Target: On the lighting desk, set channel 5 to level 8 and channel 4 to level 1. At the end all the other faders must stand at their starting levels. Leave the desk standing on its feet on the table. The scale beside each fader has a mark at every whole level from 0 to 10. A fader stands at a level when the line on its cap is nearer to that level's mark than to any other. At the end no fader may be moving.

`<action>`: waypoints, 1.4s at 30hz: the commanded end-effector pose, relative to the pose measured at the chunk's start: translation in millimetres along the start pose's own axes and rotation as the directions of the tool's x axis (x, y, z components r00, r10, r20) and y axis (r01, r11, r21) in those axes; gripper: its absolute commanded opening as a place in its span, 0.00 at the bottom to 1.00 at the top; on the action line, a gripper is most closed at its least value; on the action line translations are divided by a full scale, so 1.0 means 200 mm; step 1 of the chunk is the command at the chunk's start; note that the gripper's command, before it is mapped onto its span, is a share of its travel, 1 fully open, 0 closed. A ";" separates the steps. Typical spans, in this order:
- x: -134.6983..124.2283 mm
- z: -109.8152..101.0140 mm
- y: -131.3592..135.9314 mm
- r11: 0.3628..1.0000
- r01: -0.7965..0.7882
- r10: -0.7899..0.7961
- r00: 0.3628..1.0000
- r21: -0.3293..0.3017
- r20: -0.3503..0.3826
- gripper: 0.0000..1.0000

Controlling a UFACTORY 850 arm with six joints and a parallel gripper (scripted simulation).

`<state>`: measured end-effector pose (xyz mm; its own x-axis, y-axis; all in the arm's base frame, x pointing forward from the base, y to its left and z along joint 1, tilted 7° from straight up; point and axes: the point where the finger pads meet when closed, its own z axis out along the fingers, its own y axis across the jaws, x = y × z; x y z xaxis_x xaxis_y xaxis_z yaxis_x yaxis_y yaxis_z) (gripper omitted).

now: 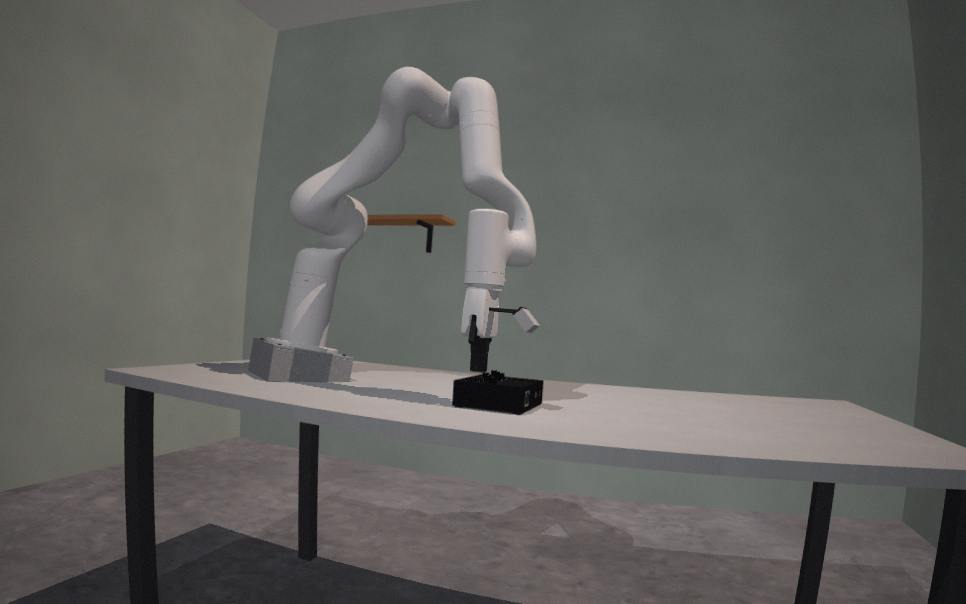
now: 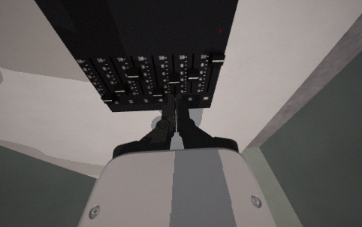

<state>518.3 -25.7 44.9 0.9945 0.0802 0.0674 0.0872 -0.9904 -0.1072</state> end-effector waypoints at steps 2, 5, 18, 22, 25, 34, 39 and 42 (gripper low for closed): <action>0.00 0.00 0.00 1.000 0.000 0.000 1.000 0.000 -0.002 0.00; 0.00 0.01 0.00 1.000 0.000 0.000 1.000 0.000 -0.002 0.00; 0.00 0.05 0.00 1.000 0.000 0.000 1.000 0.000 -0.002 0.00; 0.00 0.05 0.00 1.000 0.000 0.000 1.000 0.000 -0.002 0.00; 0.00 0.05 0.00 1.000 0.000 0.000 1.000 0.000 -0.002 0.00; 0.00 0.05 0.00 1.000 0.000 0.000 1.000 0.000 -0.002 0.00; 0.01 0.05 0.00 1.000 0.000 0.000 1.000 0.000 -0.002 0.00; 0.01 0.05 0.00 1.000 0.000 0.000 1.000 0.000 -0.002 0.00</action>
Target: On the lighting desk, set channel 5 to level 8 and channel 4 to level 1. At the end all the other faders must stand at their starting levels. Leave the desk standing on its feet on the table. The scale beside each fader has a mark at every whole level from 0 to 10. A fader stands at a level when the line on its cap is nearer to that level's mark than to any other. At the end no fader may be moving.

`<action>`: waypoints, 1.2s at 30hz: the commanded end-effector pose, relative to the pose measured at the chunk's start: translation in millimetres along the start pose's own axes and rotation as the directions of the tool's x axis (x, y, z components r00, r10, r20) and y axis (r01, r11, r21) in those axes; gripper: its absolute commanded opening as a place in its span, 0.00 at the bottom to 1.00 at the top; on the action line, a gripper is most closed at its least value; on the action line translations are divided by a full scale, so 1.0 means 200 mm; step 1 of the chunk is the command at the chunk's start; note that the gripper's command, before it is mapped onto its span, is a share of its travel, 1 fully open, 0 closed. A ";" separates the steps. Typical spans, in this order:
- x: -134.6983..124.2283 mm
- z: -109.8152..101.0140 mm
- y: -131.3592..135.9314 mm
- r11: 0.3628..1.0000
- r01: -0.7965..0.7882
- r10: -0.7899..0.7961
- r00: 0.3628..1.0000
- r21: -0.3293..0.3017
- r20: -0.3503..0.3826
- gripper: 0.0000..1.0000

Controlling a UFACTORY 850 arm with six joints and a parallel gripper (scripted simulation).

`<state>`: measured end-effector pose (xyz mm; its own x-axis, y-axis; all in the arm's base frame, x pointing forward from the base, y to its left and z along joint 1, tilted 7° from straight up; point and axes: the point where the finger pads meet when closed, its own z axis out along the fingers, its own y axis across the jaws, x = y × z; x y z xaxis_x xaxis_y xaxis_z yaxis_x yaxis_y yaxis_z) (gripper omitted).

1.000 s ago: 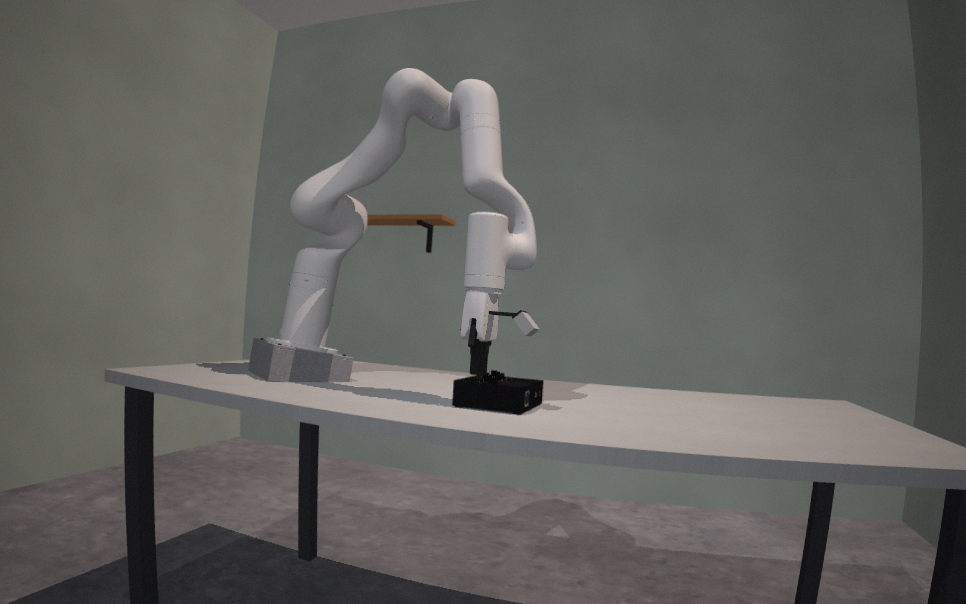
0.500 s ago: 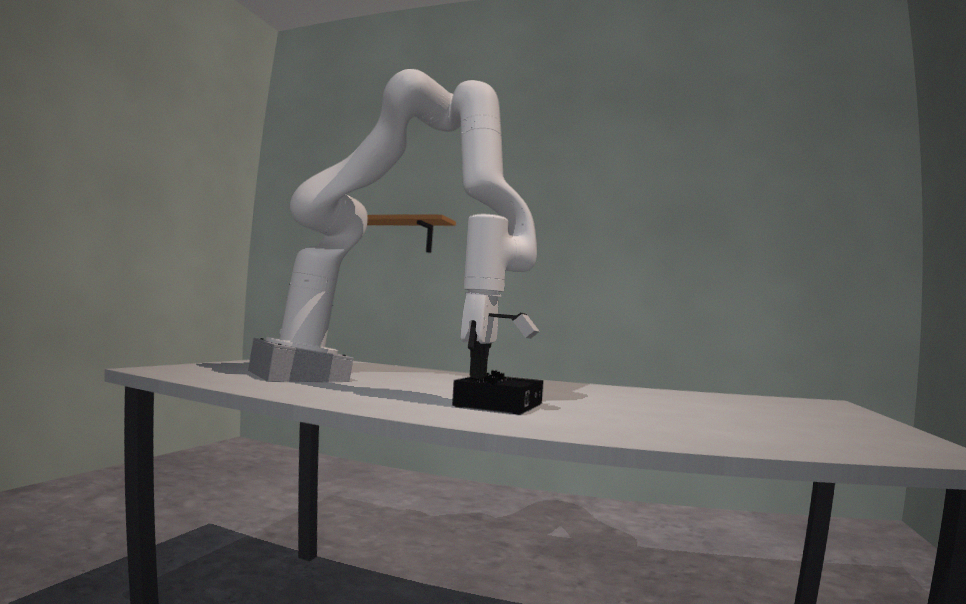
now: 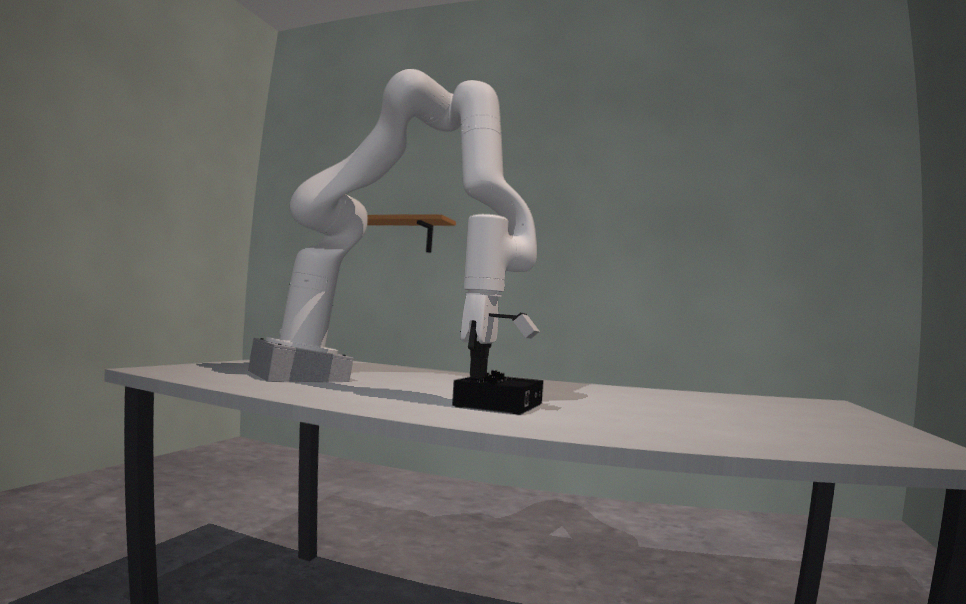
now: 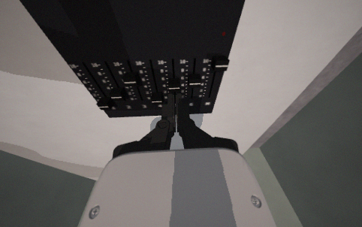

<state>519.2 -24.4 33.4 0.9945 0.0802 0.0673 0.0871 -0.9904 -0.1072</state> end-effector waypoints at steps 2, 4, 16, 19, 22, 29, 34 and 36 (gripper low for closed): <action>0.01 0.00 0.00 1.000 0.000 0.000 1.000 0.000 -0.002 0.00; 0.01 0.00 0.00 1.000 0.000 0.000 1.000 0.000 -0.002 0.00; 0.03 0.00 0.00 1.000 0.000 0.000 1.000 0.000 -0.002 0.00; 0.04 0.00 0.00 1.000 0.000 0.000 1.000 0.000 -0.002 0.00; 0.04 0.00 0.00 1.000 0.000 0.000 1.000 0.000 -0.002 0.00; 0.06 0.00 0.00 1.000 0.000 0.000 1.000 0.000 -0.002 0.00; 0.08 0.00 0.00 1.000 0.000 0.000 1.000 0.000 -0.002 0.00; 0.08 0.00 0.00 1.000 0.000 0.000 1.000 0.000 -0.002 0.00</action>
